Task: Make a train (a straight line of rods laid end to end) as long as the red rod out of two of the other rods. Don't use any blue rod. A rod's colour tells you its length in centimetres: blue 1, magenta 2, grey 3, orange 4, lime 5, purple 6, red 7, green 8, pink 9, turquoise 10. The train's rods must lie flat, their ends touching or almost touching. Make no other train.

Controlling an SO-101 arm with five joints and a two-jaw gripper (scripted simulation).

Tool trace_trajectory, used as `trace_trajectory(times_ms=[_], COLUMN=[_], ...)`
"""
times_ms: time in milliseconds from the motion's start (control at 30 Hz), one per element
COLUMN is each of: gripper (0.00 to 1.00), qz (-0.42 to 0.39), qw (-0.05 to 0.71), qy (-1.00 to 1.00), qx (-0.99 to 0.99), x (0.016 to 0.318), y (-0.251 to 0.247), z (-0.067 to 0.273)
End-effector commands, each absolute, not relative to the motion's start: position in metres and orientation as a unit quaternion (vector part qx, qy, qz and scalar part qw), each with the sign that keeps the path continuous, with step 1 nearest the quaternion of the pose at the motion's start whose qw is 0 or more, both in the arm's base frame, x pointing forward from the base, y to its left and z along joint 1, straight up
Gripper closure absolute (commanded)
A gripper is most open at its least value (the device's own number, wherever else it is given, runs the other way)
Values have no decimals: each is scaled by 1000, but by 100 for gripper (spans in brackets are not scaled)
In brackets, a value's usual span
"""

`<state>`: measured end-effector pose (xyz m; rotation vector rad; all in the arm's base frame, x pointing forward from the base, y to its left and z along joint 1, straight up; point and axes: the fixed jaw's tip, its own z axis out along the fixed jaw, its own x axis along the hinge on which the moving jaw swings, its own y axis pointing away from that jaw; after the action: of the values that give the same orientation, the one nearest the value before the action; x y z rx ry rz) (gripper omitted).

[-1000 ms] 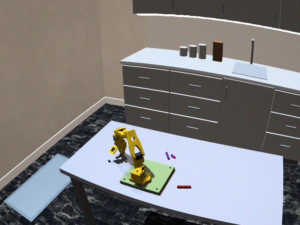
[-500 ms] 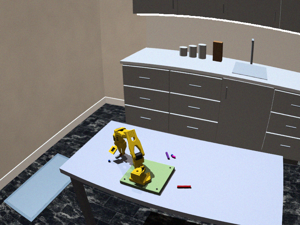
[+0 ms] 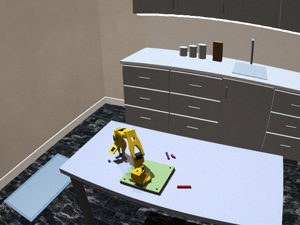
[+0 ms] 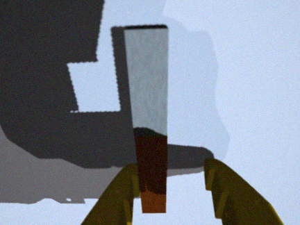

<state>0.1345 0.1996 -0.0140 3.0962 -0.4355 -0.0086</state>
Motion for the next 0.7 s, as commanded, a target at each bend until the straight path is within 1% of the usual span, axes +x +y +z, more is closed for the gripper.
trace_trajectory(times_ms=[0,667], gripper=[83,83], qz=[-1,-1], qw=[2,2], qy=[-141,-141], qx=[990,990], x=[134,132], y=[202,195], z=[-11,-8])
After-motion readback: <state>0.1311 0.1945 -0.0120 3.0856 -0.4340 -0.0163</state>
